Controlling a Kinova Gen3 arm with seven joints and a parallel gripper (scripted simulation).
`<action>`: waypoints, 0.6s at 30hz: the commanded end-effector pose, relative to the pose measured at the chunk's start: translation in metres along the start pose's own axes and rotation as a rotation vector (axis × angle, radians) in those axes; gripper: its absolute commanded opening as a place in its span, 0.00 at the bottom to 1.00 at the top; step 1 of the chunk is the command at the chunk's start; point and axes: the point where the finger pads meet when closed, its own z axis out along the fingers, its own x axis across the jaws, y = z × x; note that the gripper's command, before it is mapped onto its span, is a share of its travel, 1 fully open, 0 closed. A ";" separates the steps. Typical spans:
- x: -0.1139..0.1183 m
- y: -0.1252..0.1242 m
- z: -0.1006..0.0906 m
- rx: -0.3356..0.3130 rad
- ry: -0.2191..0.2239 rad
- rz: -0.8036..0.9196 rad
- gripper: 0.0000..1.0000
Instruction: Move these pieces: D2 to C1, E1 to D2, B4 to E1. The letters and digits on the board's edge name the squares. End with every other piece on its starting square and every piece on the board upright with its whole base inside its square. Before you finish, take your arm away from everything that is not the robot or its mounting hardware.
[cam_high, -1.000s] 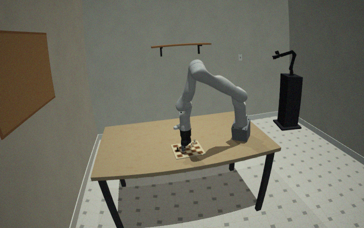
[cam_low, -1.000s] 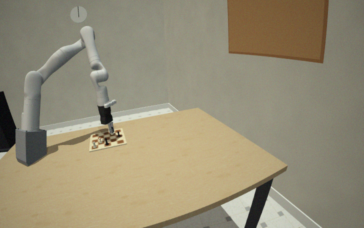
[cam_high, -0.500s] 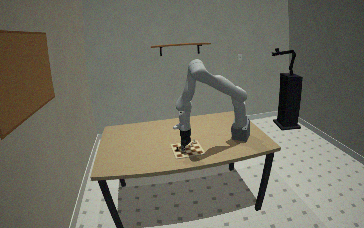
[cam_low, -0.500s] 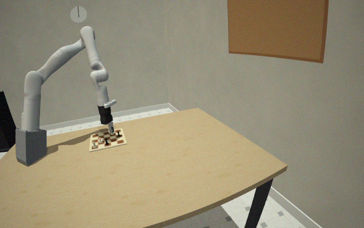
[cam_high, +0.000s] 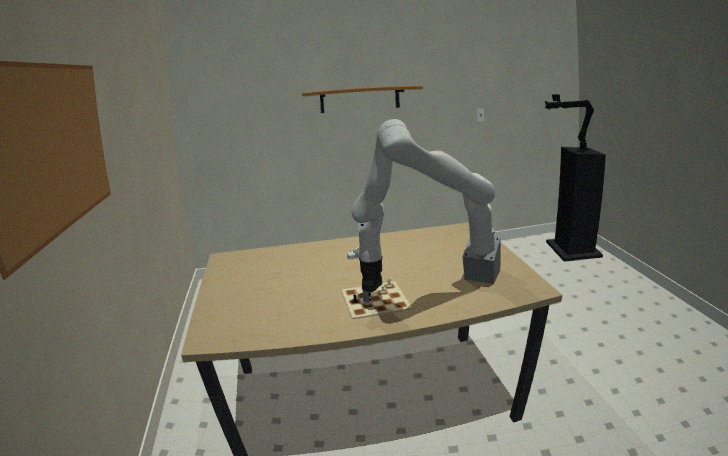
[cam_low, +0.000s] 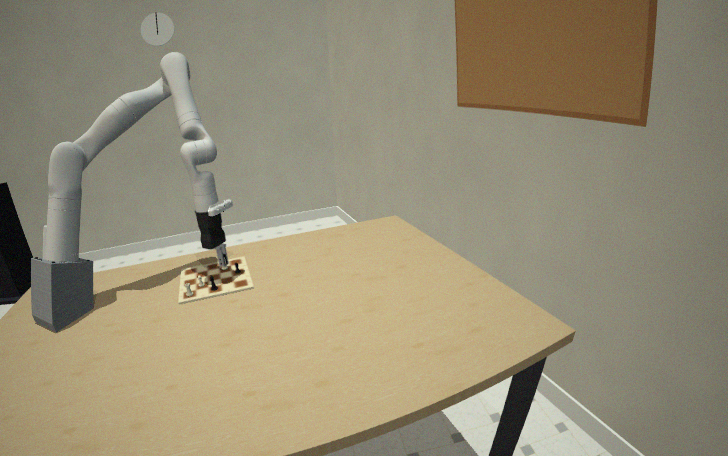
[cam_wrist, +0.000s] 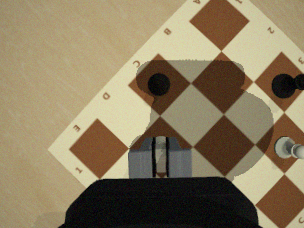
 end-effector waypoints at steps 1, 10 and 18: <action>0.000 -0.001 -0.001 0.001 -0.001 0.000 0.00; 0.000 -0.001 -0.001 0.001 -0.001 0.000 0.00; 0.000 -0.001 0.001 0.001 -0.001 0.000 0.00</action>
